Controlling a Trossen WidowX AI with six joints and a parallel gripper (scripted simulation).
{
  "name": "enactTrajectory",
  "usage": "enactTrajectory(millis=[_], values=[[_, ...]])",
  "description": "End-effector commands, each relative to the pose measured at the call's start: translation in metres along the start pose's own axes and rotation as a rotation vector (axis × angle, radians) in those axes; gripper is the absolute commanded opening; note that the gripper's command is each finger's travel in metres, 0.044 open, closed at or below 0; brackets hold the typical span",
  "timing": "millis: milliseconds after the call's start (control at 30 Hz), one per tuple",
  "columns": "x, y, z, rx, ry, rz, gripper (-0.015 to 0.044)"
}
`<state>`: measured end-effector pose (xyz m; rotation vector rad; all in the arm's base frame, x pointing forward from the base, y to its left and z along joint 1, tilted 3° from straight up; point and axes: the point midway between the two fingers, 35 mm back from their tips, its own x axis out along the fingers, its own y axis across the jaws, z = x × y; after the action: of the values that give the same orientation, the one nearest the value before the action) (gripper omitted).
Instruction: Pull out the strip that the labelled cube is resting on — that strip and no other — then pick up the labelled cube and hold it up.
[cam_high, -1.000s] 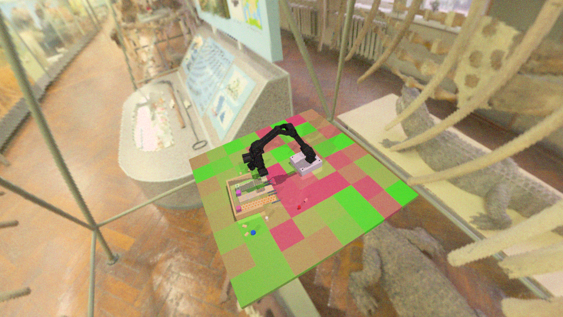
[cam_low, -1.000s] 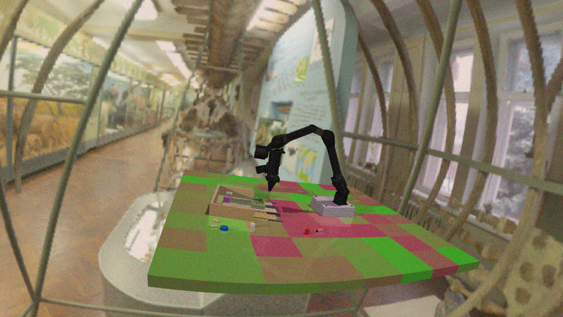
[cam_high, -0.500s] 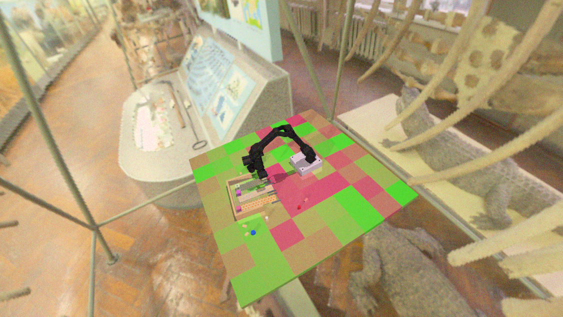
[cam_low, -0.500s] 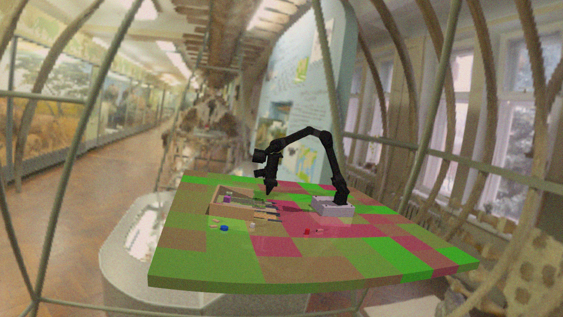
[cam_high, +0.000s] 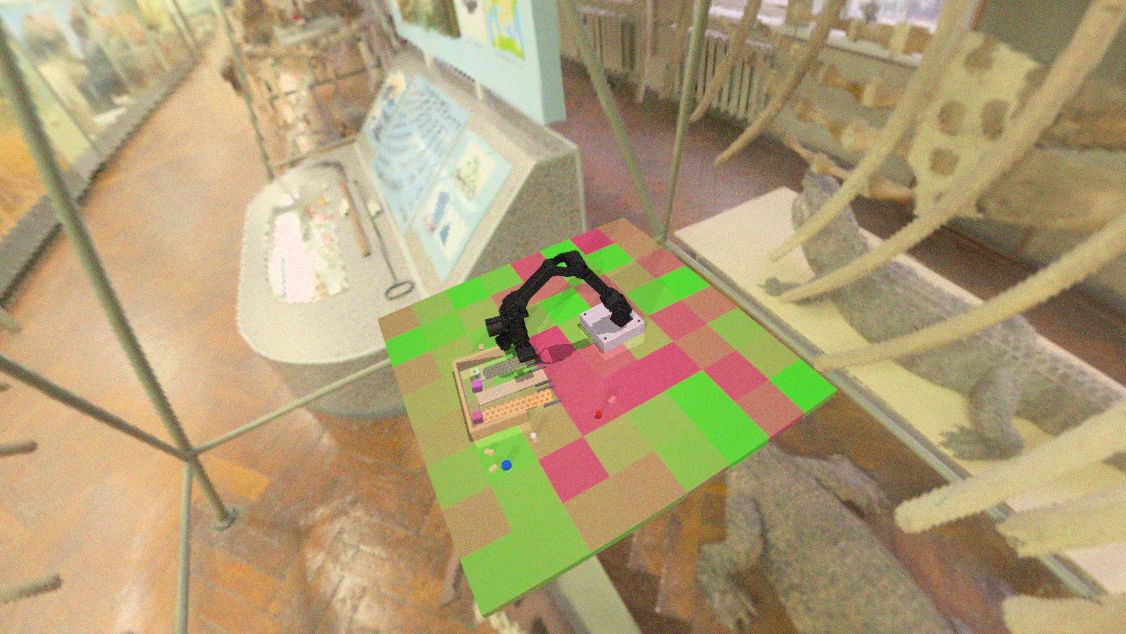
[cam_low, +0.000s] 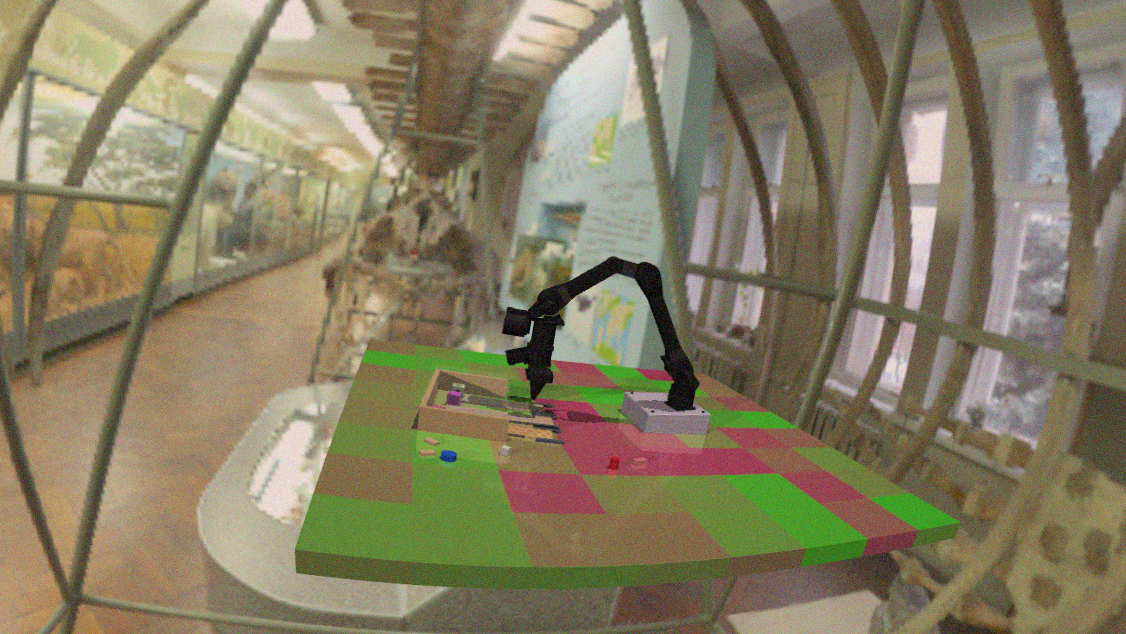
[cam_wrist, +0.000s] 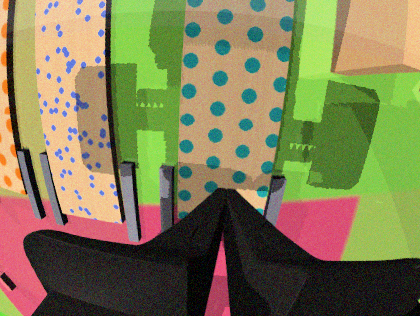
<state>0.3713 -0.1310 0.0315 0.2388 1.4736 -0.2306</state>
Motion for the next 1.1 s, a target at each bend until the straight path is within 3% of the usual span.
enactTrajectory(millis=[0,1067], values=[[0.010,0.001,-0.003,0.000,0.007,0.004,0.0000],[0.021,0.001,-0.004,0.000,0.007,0.004,0.0000]])
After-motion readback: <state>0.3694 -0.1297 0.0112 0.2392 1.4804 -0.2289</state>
